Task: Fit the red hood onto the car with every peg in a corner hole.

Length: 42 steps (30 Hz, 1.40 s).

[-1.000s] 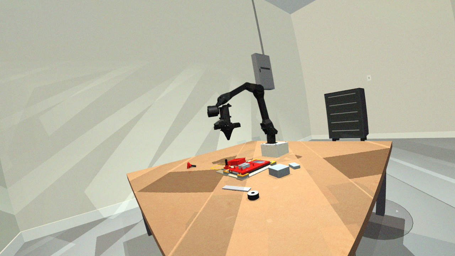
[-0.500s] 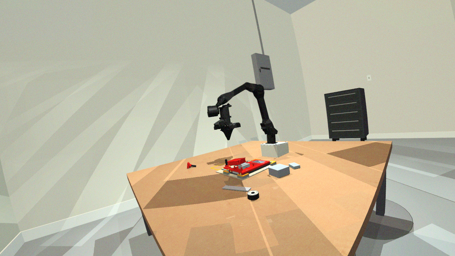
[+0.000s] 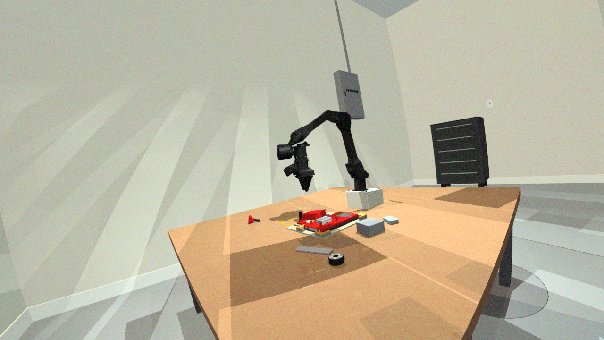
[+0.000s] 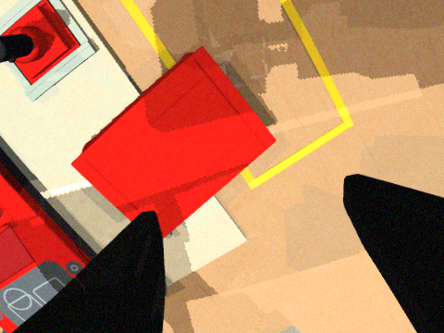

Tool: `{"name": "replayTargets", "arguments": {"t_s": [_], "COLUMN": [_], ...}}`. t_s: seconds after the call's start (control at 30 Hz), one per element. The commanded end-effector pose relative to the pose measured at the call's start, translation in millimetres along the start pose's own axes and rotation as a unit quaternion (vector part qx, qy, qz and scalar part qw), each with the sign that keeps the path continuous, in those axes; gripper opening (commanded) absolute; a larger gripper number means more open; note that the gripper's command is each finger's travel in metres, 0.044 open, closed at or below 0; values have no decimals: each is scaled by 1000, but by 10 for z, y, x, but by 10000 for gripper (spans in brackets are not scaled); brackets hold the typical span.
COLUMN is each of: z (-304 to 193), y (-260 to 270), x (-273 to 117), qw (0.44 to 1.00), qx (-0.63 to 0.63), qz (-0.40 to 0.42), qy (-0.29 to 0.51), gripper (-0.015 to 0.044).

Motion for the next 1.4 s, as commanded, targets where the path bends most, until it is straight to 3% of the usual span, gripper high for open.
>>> {"name": "replayTargets", "arguments": {"t_s": [0.0, 0.1, 0.3, 1.37], "z": [-41, -65, -119, -95], "y": [123, 187, 293, 309], "x": [188, 280, 441, 583], "qw": [980, 951, 871, 868], "qx": [198, 308, 491, 497], "qz": [2, 2, 2, 2], "qy": [4, 4, 7, 7], "gripper": [367, 440, 440, 440]}}
Point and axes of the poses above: the point midway between the two fingers, 35 mm back from their tips, its own x axis out along the fingers, its own y axis across the jaws, z = x × y, the point moved 5 cm from there along -x, back along the fingers, and after that the axes turned 13 degrees about -x, right-handed, at the moved point
